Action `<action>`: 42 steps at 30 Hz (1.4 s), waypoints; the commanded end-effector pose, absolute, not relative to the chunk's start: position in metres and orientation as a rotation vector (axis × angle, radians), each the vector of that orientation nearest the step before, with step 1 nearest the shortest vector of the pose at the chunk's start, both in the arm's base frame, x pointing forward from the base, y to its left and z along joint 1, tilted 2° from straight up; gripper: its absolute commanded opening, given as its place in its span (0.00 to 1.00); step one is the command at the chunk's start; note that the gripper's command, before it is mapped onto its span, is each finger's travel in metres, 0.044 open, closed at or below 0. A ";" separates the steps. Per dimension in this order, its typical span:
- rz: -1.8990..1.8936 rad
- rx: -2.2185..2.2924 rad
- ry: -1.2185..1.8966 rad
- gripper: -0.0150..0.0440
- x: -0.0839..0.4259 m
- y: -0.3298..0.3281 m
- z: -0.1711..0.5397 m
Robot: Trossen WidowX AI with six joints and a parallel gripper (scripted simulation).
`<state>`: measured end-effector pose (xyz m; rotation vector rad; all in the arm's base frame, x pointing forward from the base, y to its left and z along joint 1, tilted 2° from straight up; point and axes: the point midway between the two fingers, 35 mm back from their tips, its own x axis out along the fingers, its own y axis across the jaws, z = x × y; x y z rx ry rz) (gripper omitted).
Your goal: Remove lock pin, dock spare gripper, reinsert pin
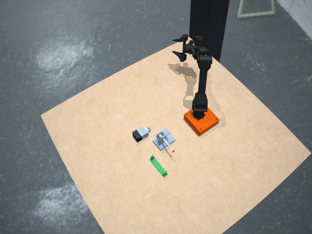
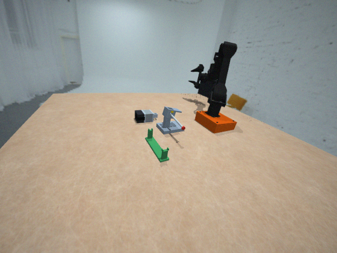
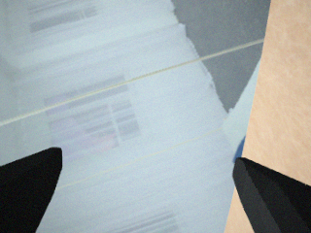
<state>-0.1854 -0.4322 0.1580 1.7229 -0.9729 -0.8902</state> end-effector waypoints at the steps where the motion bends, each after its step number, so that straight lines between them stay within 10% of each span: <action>1: -0.891 1.722 -0.969 0.89 -0.184 -0.433 0.158; 4: -0.899 1.707 -0.904 0.76 -0.165 -0.441 0.158; 21: -0.805 1.331 0.019 0.76 0.122 -0.450 0.143; 42: -0.041 0.273 1.001 0.76 0.360 -0.190 0.128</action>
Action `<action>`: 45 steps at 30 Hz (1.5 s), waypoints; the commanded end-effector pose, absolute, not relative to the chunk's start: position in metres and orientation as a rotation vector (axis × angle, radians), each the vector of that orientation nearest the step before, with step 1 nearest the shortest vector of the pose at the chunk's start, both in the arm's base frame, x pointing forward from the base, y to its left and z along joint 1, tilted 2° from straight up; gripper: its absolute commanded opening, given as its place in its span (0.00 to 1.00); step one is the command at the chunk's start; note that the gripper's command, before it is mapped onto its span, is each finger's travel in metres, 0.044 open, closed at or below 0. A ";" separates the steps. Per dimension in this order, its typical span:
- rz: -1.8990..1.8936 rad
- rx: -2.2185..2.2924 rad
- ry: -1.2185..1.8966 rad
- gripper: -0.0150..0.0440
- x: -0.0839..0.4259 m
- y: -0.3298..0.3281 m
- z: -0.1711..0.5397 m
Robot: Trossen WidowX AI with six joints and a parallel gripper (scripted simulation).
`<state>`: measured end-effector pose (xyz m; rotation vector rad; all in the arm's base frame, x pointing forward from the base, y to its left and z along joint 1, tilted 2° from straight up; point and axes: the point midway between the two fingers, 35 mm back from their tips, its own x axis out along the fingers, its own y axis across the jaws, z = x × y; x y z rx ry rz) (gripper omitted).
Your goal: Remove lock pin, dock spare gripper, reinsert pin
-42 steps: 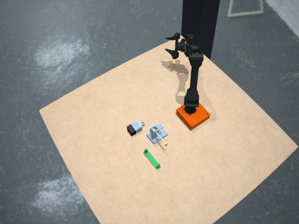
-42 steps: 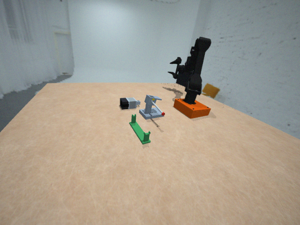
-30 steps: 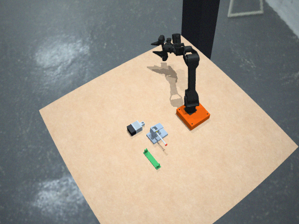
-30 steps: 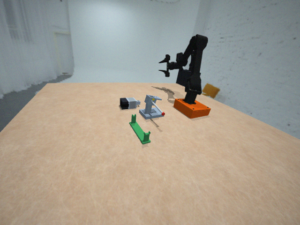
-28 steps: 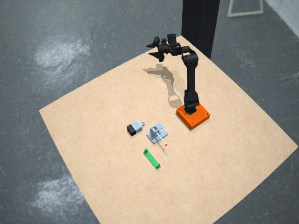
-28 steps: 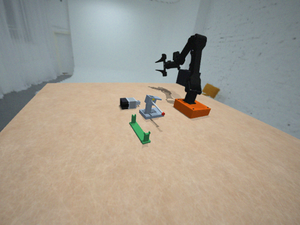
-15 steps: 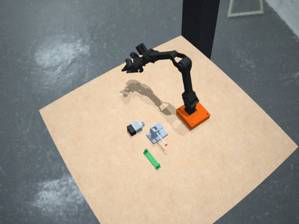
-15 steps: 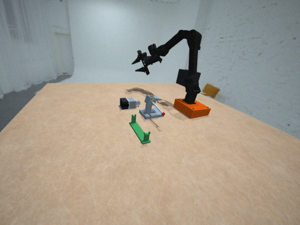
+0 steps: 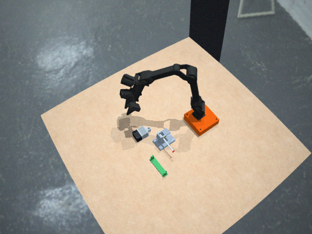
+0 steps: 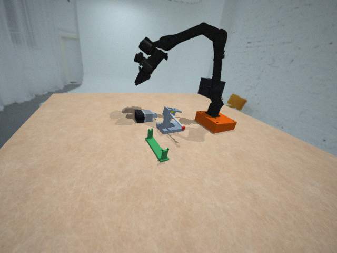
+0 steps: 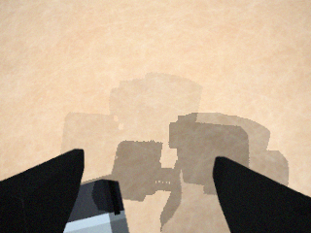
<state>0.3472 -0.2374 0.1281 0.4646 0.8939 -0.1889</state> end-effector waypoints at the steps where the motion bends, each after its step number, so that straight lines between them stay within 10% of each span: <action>1: 0.011 0.209 1.032 0.76 0.363 -0.175 0.128; 19: 1.100 -1.065 1.222 0.76 0.304 0.062 0.151; 45: 1.199 -1.155 1.211 0.76 0.288 0.075 0.081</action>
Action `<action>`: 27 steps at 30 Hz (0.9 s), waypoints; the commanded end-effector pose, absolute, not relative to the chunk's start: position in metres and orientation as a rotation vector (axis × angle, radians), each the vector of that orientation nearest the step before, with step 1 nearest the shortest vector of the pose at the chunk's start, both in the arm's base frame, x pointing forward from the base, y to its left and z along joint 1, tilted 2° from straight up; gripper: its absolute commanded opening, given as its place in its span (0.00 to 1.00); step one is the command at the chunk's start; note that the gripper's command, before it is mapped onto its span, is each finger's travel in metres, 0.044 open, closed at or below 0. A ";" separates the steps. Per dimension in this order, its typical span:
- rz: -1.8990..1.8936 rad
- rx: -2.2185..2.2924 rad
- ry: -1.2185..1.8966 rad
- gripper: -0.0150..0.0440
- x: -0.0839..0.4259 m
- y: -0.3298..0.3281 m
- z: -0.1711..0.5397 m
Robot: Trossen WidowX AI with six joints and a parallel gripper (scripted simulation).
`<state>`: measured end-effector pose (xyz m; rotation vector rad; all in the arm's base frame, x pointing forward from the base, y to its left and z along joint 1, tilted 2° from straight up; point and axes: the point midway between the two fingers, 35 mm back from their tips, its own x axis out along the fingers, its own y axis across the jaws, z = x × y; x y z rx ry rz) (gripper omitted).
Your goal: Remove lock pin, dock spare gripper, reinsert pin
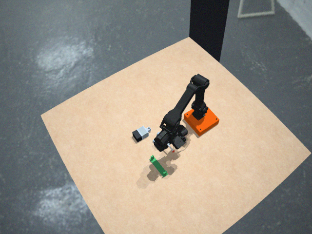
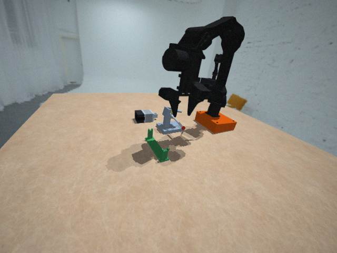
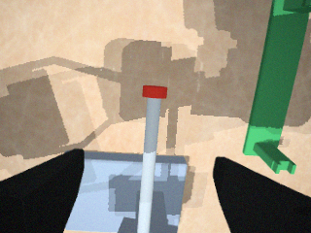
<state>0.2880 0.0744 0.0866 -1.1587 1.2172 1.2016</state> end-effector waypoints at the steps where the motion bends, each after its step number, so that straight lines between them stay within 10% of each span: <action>1: 1.199 -1.155 1.211 0.76 0.288 0.075 0.079; 27: 1.199 -1.155 1.211 0.76 0.289 0.078 0.037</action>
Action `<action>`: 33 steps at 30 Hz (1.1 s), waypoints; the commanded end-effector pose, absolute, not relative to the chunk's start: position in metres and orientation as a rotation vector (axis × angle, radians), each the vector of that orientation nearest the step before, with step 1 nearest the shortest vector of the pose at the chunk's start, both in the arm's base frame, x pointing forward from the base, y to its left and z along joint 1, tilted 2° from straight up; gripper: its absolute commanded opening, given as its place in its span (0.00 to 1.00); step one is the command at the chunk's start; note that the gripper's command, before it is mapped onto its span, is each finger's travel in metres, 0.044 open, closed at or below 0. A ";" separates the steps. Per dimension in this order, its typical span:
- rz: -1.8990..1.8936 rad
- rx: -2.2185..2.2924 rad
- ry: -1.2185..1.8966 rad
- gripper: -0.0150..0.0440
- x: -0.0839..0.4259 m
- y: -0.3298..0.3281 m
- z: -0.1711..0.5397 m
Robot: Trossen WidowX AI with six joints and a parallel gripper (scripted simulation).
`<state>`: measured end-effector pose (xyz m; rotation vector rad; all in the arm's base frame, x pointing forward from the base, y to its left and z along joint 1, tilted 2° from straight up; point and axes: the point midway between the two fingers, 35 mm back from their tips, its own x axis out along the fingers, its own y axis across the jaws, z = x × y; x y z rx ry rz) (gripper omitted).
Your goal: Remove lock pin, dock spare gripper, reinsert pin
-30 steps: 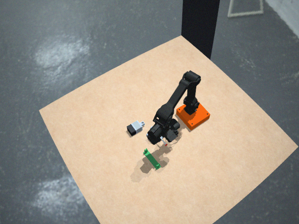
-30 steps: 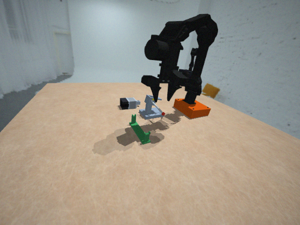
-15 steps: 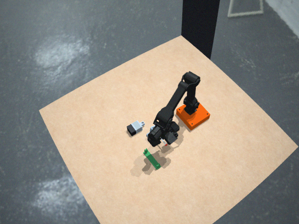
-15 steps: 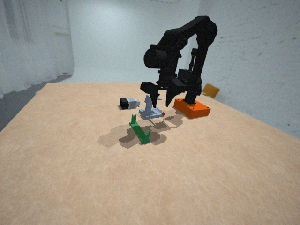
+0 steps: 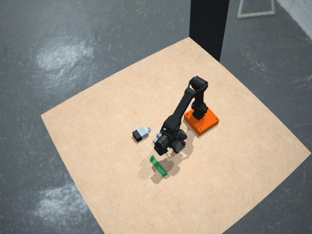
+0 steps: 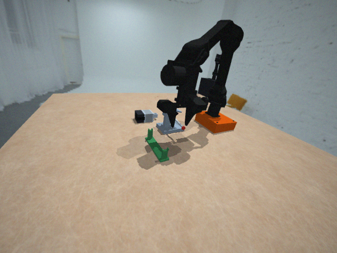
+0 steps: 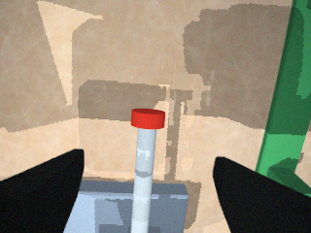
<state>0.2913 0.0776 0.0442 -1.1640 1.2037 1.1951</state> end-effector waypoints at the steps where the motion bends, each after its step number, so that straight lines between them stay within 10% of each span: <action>1: 1.199 -1.155 1.211 0.76 0.289 0.078 0.035; 15: 1.199 -1.154 1.211 0.76 0.288 0.079 0.023; 26: 1.199 -1.154 1.211 0.27 0.288 0.079 0.023; 33: 1.199 -1.154 1.211 0.25 0.289 0.079 0.023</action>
